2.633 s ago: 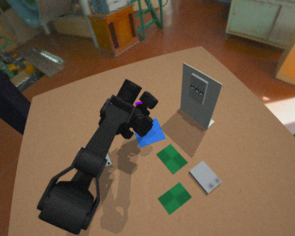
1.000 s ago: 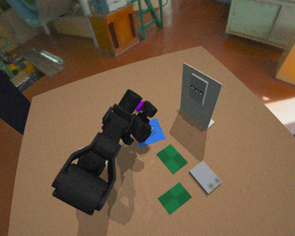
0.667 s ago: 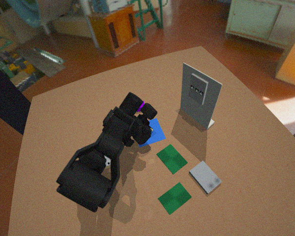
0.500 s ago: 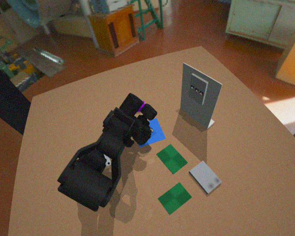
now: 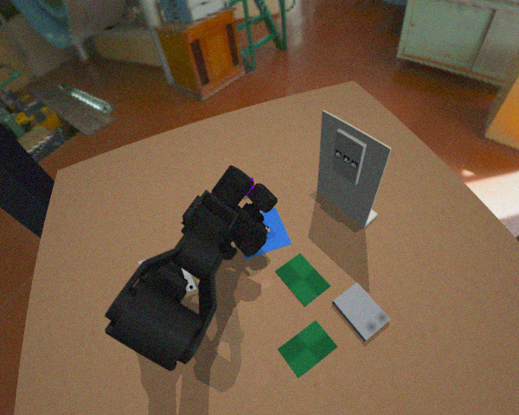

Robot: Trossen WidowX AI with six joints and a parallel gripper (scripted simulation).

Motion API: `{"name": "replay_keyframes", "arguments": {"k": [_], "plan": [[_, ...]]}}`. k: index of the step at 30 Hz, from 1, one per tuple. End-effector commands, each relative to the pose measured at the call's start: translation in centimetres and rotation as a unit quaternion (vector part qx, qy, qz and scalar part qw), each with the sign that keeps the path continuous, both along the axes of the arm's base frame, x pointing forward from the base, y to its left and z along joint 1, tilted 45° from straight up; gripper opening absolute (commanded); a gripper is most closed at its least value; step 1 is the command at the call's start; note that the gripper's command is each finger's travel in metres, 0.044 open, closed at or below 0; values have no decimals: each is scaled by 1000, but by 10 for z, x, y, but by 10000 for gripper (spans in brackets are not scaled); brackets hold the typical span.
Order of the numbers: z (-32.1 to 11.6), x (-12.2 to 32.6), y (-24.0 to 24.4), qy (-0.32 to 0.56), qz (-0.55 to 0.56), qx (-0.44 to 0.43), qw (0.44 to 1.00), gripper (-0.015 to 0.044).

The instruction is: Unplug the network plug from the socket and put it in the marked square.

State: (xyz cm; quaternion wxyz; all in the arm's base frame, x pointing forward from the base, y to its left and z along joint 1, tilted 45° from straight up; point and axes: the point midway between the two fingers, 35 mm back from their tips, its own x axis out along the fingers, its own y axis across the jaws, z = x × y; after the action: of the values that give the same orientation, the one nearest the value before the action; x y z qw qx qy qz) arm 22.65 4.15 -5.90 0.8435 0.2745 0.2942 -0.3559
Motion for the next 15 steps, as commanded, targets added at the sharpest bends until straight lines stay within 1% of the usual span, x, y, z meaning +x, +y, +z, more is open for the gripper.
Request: {"name": "replay_keyframes", "arguments": {"k": [1, 7, 15], "plan": [[0, 0, 0, 0, 0, 0, 1000, 0], [0, 0, 0, 0, 0, 0, 1000, 156], [2, -1, 2, 0, 0, 0, 1000, 156]]}}
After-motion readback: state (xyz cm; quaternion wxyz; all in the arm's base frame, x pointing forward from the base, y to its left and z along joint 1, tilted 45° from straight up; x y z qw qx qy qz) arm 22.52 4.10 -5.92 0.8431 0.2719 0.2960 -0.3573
